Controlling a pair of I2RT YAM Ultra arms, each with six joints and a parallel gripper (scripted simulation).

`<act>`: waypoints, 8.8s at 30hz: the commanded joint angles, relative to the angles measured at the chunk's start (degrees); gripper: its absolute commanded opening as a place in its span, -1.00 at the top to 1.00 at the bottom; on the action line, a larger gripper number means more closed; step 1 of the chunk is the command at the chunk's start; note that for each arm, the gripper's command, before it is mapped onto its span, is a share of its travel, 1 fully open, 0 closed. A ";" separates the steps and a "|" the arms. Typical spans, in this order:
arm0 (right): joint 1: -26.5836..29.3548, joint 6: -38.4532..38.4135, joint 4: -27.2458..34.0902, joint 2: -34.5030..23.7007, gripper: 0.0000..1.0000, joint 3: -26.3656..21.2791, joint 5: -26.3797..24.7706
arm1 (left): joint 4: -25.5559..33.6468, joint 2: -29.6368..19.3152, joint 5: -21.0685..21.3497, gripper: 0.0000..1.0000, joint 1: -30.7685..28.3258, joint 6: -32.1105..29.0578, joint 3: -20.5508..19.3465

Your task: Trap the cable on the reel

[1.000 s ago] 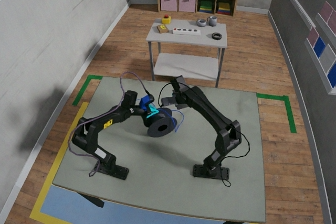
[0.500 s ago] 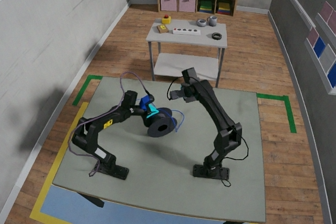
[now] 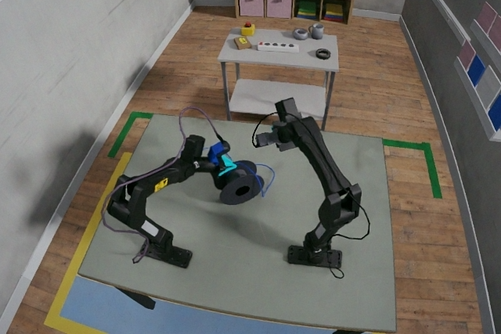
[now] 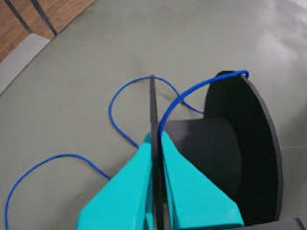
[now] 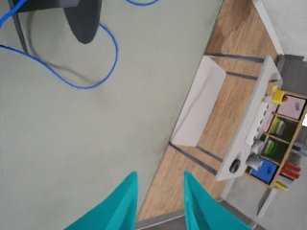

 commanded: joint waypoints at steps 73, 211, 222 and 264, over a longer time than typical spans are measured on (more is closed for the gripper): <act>-19.02 50.56 34.04 -13.65 0.40 -18.06 -2.85 | -23.48 -3.02 0.53 1.00 0.45 0.18 22.08; -31.83 88.30 60.82 -22.96 0.40 -31.00 -2.97 | -57.97 7.59 -32.73 1.00 -11.35 -22.30 72.84; -31.83 88.30 60.82 -22.96 0.40 -31.00 -2.97 | -61.08 9.78 -34.68 1.00 -12.13 -23.41 78.40; -31.83 88.30 60.82 -22.96 0.40 -31.00 -2.97 | -62.50 11.11 -35.79 1.00 -12.60 -24.15 82.99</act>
